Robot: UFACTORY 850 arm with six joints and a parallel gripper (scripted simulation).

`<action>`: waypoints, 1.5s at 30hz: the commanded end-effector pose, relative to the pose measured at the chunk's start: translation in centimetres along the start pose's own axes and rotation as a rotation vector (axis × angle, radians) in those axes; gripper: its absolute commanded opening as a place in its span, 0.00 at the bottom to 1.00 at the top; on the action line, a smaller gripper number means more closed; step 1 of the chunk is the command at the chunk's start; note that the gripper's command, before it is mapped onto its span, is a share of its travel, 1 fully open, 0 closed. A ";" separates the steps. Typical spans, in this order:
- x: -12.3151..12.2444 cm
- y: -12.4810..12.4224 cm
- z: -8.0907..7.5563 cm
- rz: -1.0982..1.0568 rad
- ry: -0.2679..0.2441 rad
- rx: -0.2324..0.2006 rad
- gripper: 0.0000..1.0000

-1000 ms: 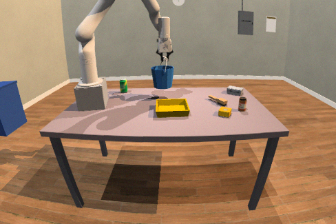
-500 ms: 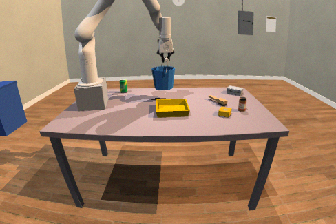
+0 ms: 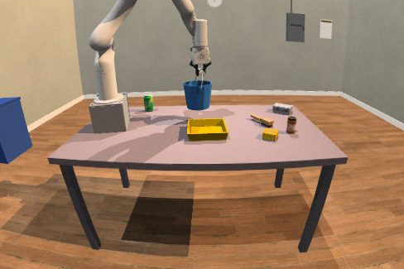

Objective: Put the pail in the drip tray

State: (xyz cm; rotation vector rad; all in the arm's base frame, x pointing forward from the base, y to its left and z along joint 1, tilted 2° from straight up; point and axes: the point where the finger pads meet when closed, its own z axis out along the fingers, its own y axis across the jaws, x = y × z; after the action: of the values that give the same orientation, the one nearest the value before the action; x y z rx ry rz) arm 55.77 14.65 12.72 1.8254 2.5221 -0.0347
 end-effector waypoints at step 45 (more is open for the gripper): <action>-13.0 0.5 -0.1 0.000 0.000 -0.002 0.00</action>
State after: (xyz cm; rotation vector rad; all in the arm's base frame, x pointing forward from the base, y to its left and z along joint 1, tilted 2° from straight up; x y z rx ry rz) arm 59.98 2.97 13.16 1.8259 2.5215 -0.0345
